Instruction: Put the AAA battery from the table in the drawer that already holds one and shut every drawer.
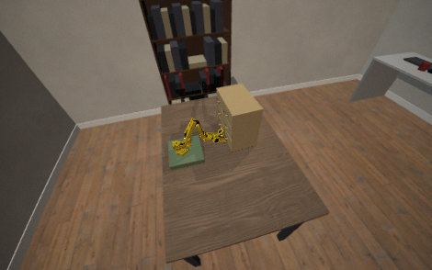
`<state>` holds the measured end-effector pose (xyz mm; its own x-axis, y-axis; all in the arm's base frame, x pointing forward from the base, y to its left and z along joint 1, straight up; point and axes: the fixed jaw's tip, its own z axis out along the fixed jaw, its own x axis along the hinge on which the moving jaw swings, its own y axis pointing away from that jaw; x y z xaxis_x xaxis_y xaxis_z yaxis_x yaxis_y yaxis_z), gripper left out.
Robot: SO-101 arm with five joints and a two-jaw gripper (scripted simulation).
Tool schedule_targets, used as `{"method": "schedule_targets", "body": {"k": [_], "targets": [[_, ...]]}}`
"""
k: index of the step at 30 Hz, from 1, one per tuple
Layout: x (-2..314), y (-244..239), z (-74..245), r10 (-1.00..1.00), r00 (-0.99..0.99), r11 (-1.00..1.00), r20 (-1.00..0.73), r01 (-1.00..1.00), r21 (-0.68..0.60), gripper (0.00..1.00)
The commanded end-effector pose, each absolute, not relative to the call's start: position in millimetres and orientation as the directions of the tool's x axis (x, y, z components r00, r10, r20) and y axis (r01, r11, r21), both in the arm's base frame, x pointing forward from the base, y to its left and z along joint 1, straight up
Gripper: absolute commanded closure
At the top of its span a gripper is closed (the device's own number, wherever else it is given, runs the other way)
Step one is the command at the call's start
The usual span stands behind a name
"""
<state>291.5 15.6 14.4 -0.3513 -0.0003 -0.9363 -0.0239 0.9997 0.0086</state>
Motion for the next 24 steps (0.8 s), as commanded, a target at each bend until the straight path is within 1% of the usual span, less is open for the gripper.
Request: {"method": "schedule_targets", "body": {"k": [1, 24], "targets": [[293.2, 18.2, 18.2, -0.002, -0.341, 0.999, -0.940, -0.032, 0.010, 0.80], [293.2, 18.2, 18.2, -0.002, -0.341, 0.999, -0.940, -0.032, 0.010, 0.95]]}}
